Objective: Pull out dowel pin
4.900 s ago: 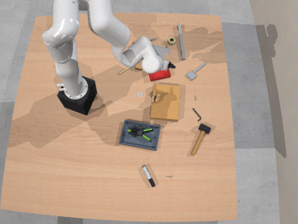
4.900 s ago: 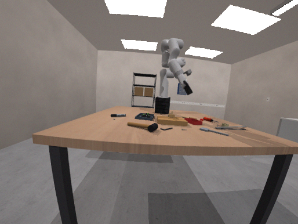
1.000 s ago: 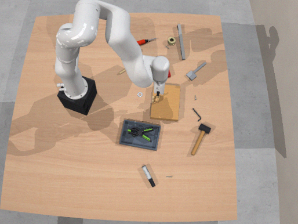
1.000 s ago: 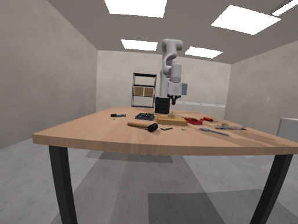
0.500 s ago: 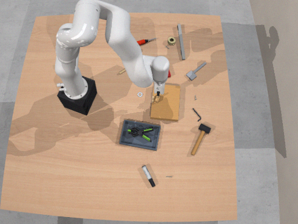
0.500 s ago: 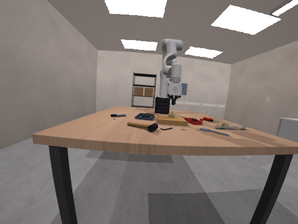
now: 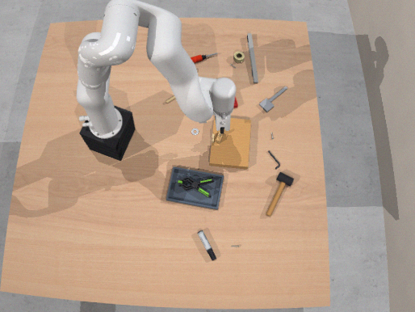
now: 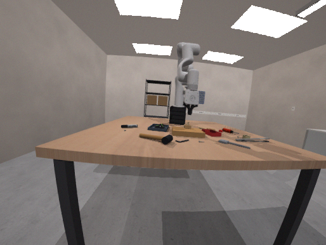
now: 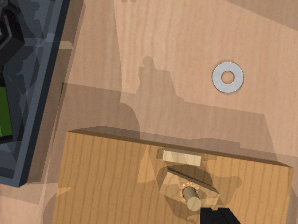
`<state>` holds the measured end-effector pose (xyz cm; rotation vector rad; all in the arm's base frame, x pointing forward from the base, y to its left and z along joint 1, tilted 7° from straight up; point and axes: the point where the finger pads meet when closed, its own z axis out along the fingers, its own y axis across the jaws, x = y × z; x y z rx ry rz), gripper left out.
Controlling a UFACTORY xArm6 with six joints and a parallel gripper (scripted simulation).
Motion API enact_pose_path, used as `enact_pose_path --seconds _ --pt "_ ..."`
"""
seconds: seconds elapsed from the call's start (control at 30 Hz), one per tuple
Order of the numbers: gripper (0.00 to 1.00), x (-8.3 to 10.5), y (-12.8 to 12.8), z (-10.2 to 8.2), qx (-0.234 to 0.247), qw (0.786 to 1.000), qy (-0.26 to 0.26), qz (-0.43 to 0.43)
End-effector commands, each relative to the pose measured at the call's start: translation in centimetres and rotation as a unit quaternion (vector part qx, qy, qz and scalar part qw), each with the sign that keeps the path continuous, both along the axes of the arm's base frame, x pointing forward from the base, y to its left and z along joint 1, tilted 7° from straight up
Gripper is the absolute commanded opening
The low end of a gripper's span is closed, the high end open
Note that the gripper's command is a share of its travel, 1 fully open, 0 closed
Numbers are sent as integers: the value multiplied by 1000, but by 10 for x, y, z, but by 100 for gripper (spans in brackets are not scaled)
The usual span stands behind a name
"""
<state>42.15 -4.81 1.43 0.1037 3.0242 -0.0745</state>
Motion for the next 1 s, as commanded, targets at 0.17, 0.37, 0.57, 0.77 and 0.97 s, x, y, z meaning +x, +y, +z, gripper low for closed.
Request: enact_pose_path --seconds 0.17,0.37,0.57,0.77,0.97 --pt "0 1 0 1 -9 996 3 90" --pt "0 1 0 1 -19 985 7 173" --pt "0 1 -1 1 -30 962 12 270" --pt "0 1 -1 1 -38 940 16 340" --pt "0 1 -1 1 -51 892 22 449"
